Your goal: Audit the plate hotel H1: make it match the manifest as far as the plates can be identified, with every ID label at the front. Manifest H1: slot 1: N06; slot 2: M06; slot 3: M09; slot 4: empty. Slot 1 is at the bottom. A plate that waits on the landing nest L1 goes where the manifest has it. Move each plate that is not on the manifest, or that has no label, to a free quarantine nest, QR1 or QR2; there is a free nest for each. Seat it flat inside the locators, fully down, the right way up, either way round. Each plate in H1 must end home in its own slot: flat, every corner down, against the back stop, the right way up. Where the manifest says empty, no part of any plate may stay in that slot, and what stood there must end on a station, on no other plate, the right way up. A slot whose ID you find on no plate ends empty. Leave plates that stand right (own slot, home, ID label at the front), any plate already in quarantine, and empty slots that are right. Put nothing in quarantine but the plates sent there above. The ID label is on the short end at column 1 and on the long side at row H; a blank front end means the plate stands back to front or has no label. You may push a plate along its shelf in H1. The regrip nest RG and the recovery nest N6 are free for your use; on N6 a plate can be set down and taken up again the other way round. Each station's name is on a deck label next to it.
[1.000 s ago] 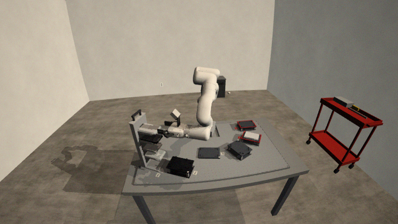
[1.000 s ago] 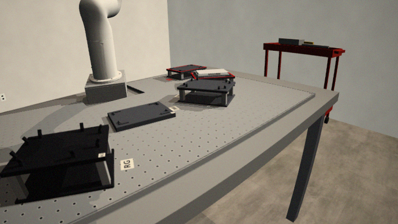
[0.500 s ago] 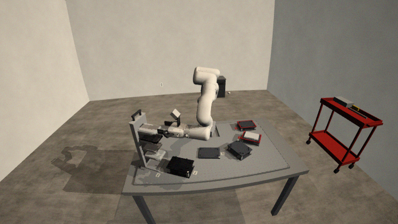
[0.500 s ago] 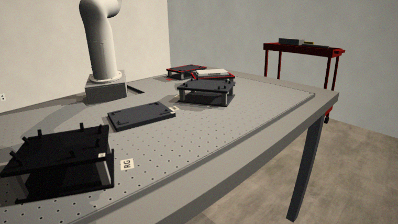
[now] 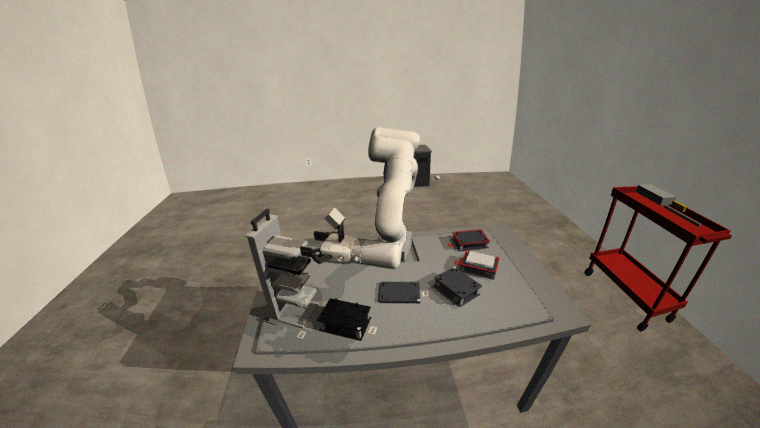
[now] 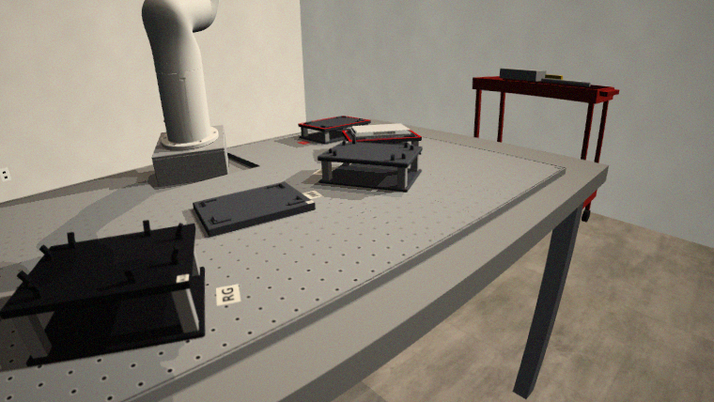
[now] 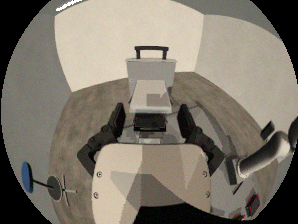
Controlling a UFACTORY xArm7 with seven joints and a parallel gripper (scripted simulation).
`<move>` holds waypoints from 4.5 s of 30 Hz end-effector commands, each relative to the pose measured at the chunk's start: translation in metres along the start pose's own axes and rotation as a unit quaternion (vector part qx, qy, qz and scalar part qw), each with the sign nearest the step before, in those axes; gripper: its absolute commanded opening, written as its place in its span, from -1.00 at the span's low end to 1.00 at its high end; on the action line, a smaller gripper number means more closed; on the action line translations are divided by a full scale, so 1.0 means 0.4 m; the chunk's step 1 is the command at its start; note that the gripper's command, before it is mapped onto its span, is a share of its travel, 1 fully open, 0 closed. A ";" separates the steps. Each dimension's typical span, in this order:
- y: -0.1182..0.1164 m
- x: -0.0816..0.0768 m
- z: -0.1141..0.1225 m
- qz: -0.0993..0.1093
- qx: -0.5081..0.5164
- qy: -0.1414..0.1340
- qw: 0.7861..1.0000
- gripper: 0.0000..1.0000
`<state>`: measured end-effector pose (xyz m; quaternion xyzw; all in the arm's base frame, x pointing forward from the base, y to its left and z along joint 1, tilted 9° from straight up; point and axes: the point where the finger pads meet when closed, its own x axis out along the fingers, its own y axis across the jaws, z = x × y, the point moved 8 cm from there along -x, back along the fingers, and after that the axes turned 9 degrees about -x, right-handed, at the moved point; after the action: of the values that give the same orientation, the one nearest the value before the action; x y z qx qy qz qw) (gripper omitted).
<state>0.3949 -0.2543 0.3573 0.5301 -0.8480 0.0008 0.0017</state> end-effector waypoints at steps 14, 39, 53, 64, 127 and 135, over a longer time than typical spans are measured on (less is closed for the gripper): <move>-0.001 -0.013 -0.003 0.000 0.002 0.000 1.000 1.00; -0.009 -0.075 0.049 0.000 0.002 -0.001 1.000 1.00; -0.023 -0.075 0.135 0.000 0.002 -0.001 1.000 1.00; -0.029 -0.068 0.172 0.000 0.002 0.000 1.000 1.00; -0.029 0.000 0.172 0.000 0.002 0.000 1.000 1.00; -0.029 0.000 0.172 0.000 0.002 0.000 1.000 1.00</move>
<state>0.4048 -0.2594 0.2872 0.5301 -0.8479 0.0008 0.0017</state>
